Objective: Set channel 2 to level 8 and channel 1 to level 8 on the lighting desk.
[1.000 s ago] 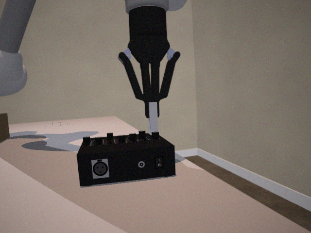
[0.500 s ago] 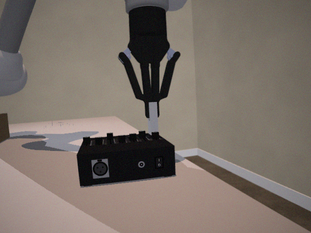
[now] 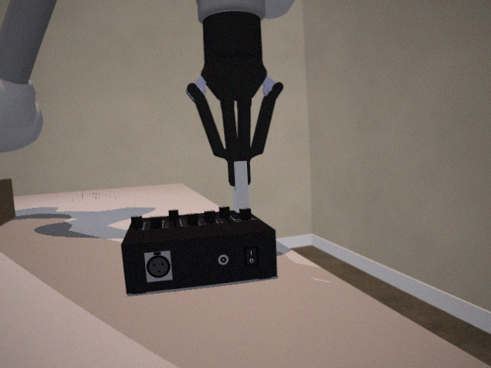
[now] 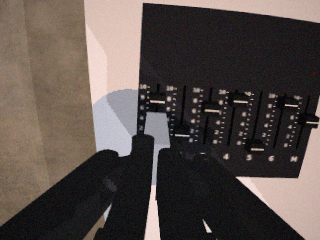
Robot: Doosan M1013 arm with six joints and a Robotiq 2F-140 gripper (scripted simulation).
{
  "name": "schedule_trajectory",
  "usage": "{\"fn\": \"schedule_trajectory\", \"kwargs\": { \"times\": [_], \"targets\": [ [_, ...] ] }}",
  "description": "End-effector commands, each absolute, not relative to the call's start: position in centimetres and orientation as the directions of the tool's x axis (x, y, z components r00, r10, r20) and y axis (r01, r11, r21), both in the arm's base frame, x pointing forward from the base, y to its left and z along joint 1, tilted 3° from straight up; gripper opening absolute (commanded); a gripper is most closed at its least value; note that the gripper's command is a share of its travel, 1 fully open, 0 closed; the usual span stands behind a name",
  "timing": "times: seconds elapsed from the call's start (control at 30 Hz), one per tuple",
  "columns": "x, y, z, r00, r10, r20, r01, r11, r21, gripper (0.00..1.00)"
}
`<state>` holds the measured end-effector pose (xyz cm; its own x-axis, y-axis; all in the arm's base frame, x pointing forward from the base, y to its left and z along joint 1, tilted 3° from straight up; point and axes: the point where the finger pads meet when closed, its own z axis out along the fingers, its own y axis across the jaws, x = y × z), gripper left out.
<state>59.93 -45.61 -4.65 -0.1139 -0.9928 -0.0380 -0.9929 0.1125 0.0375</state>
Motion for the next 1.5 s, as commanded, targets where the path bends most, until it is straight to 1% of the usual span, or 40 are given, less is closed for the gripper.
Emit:
{"fn": "schedule_trajectory", "kwargs": {
  "times": [0.0,0.23,0.63,1.3,1.47],
  "targets": [
    [59.9,-45.6,-4.6,-0.114,-0.993,-0.038,-0.993,0.113,0.037,0.10],
    [60.0,-45.6,-4.2,-0.114,-0.993,-0.038,-0.993,0.113,0.037,0.10],
    [60.1,-45.7,-1.1,-0.114,-0.993,-0.038,-0.993,0.113,0.037,0.10],
    [60.0,-45.7,-0.6,-0.114,-0.993,-0.038,-0.993,0.113,0.037,0.10],
    [58.6,-43.5,-0.8,-0.114,-0.993,-0.038,-0.993,0.112,0.037,0.10]
  ]
}}
